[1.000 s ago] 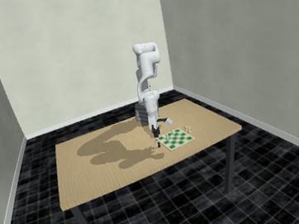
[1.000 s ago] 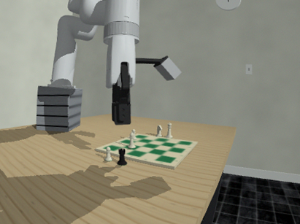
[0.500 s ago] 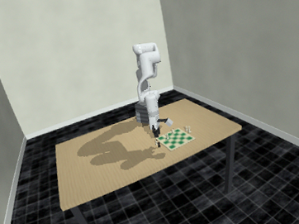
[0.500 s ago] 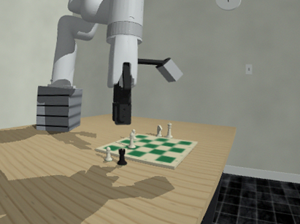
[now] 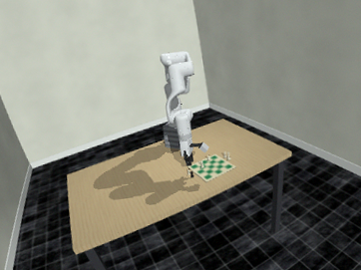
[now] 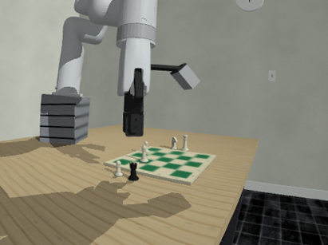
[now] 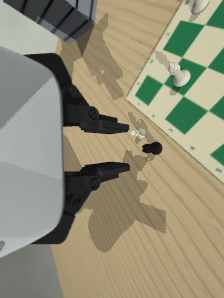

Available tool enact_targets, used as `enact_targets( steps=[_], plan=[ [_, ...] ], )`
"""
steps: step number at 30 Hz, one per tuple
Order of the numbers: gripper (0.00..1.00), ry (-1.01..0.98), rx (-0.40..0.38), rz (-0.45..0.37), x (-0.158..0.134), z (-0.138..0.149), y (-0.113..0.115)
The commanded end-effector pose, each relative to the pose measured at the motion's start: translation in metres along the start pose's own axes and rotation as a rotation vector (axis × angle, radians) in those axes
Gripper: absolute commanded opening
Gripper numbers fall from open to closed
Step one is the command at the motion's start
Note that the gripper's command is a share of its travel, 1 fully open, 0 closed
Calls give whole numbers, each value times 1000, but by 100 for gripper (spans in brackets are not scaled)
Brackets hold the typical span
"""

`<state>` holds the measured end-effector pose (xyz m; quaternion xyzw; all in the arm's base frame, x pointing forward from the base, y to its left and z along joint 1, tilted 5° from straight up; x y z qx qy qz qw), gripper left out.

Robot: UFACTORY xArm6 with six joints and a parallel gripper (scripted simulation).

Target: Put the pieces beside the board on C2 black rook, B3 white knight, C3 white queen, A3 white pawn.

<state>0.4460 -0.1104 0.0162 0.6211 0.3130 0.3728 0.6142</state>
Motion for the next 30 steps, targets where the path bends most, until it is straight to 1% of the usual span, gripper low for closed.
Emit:
enact_targets(
  steps=[1,12,30],
  plan=[
    [37,0,-4,1,0,1,1],
    [37,1,-3,2,0,1,-4],
    [37,1,-3,2,0,2,-27]
  ],
)
Point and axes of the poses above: the point where the finger pads meet when closed, its own y axis back along the fingers, its own z axis across the jaws, x = y × z, the point moved 5 cm from there along y, back along the fingers, and after that the axes turned 8 degrees about y, right-handed, at the moved point
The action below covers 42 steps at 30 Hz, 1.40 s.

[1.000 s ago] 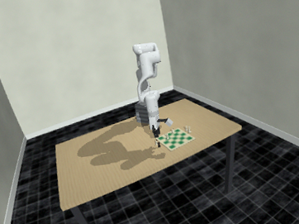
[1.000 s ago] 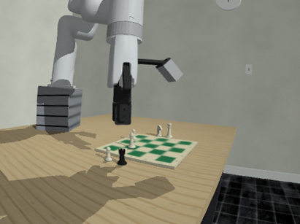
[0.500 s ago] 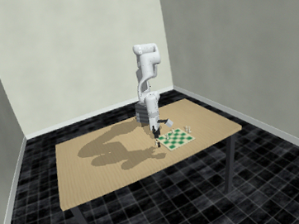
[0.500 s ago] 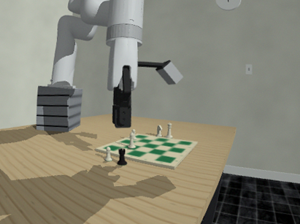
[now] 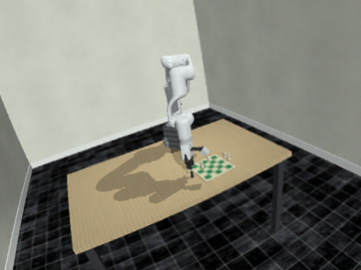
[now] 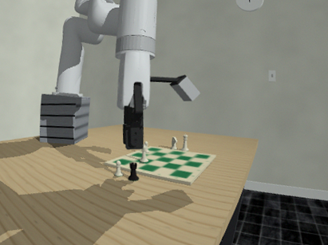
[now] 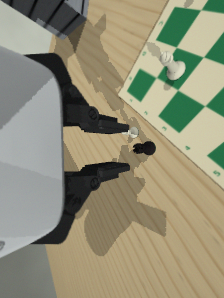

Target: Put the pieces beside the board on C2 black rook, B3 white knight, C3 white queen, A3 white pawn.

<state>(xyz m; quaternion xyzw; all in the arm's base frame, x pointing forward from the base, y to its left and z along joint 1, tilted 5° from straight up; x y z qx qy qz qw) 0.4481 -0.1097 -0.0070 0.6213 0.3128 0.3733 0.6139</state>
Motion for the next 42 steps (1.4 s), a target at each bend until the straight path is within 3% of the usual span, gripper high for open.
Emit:
enact_targets(
  steps=[1,20,42],
  plan=[
    [37,0,-3,1,0,1,-5],
    [37,0,-3,1,0,2,-25],
    [37,0,-3,1,0,2,-28]
  ],
)
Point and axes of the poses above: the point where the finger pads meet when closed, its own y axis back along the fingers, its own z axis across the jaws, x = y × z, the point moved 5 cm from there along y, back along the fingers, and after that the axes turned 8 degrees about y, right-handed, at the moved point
